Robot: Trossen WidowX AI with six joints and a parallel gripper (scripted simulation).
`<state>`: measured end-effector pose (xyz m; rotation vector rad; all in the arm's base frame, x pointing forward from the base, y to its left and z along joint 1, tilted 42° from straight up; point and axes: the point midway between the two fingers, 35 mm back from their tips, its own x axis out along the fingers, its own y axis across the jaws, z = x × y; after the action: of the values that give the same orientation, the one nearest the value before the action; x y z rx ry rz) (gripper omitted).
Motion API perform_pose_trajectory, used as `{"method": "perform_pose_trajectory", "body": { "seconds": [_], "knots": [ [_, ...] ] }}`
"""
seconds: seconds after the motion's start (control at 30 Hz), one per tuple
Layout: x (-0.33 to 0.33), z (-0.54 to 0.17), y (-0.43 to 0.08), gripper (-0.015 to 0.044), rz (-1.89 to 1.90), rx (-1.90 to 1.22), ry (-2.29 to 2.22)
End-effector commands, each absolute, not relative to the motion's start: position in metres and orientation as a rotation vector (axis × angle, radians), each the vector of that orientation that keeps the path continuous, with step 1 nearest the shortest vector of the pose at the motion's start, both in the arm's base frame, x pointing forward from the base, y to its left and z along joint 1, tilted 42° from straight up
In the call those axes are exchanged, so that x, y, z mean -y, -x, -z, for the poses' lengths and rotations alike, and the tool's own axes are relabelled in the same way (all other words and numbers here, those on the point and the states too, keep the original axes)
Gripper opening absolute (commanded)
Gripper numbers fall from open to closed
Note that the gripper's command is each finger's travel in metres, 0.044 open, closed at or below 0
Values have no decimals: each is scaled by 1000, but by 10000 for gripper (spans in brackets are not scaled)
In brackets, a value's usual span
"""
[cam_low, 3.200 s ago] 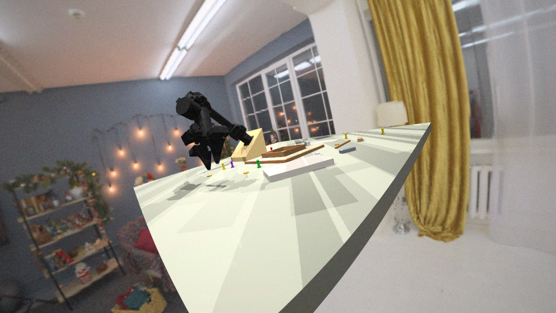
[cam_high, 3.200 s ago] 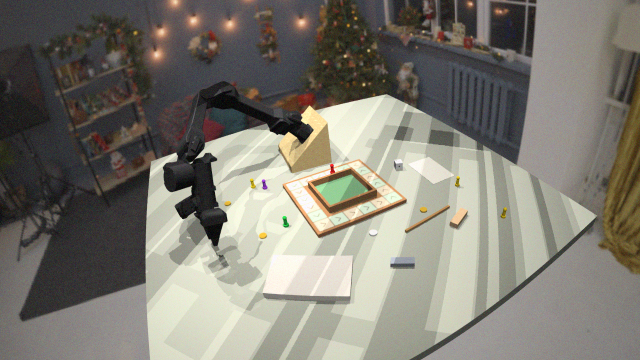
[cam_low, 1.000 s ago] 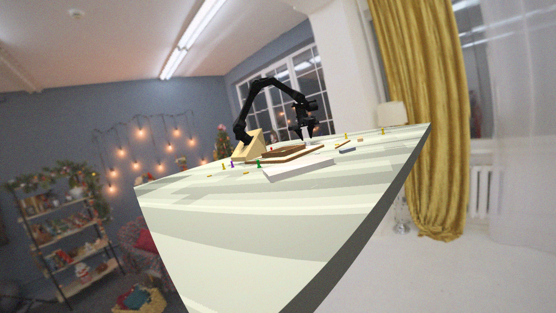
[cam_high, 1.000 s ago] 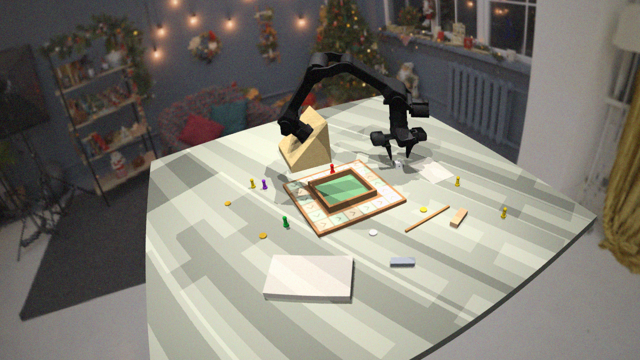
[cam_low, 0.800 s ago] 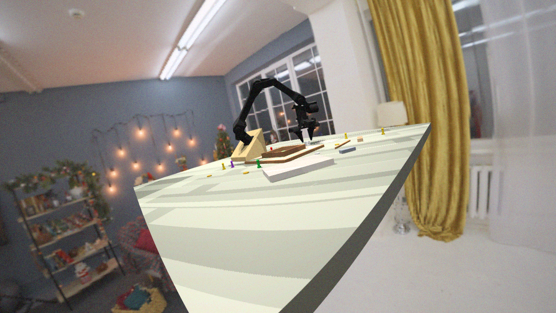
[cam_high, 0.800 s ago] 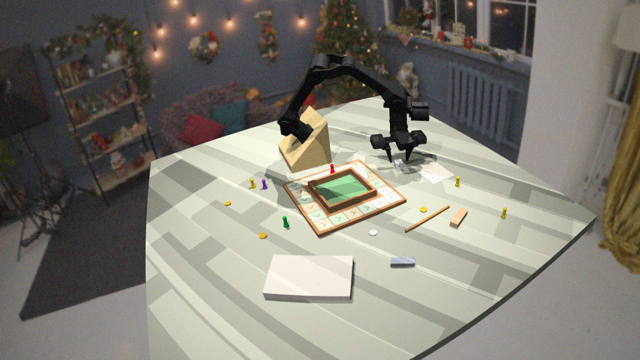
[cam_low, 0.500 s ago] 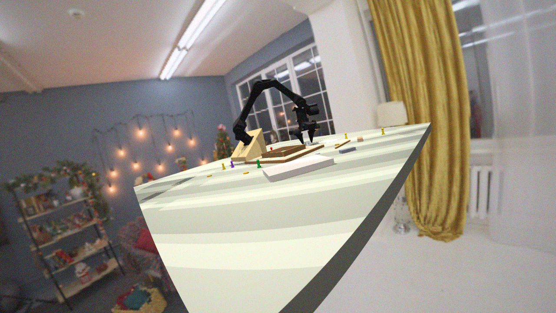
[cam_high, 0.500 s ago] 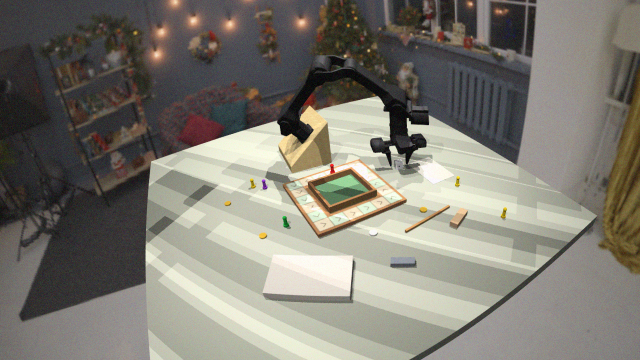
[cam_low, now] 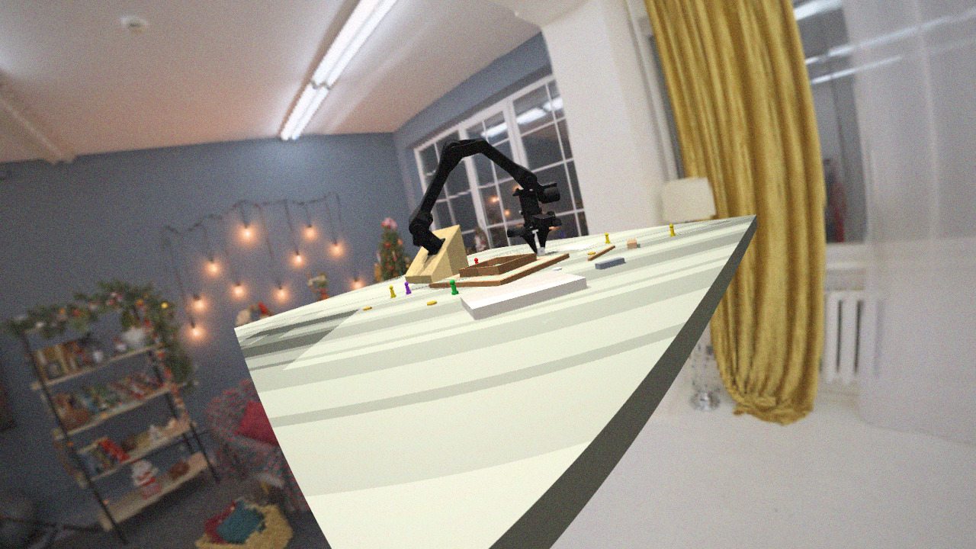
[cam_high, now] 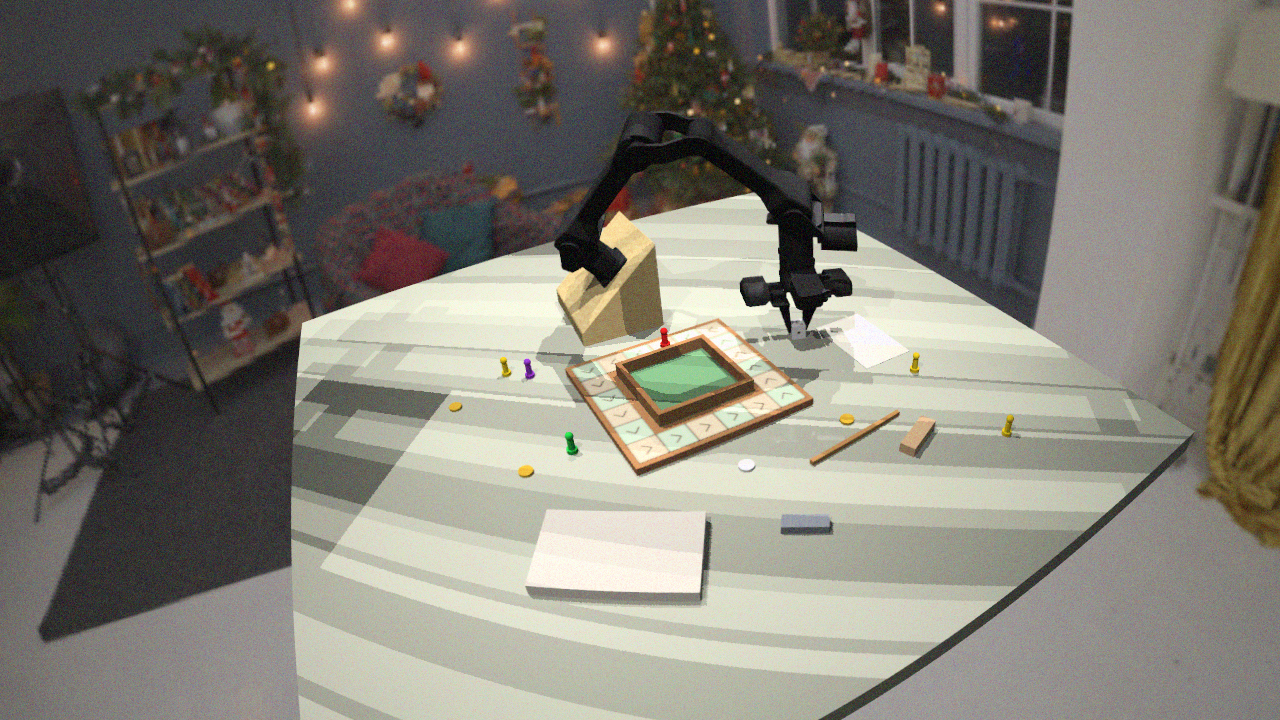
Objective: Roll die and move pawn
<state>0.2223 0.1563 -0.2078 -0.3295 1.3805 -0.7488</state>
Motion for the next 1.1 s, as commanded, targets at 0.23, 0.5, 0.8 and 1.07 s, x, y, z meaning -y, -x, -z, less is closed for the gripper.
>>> {"method": "perform_pose_trajectory", "body": {
  "seconds": [0.23,0.5,0.8,1.07],
  "knots": [
    [-190,184,-225,0,720,-1376,301],
    [-223,143,-222,0,734,-1382,322],
    [-239,117,-218,0,740,-1386,338],
    [-222,102,-233,0,595,-1465,488]
  ]
}}
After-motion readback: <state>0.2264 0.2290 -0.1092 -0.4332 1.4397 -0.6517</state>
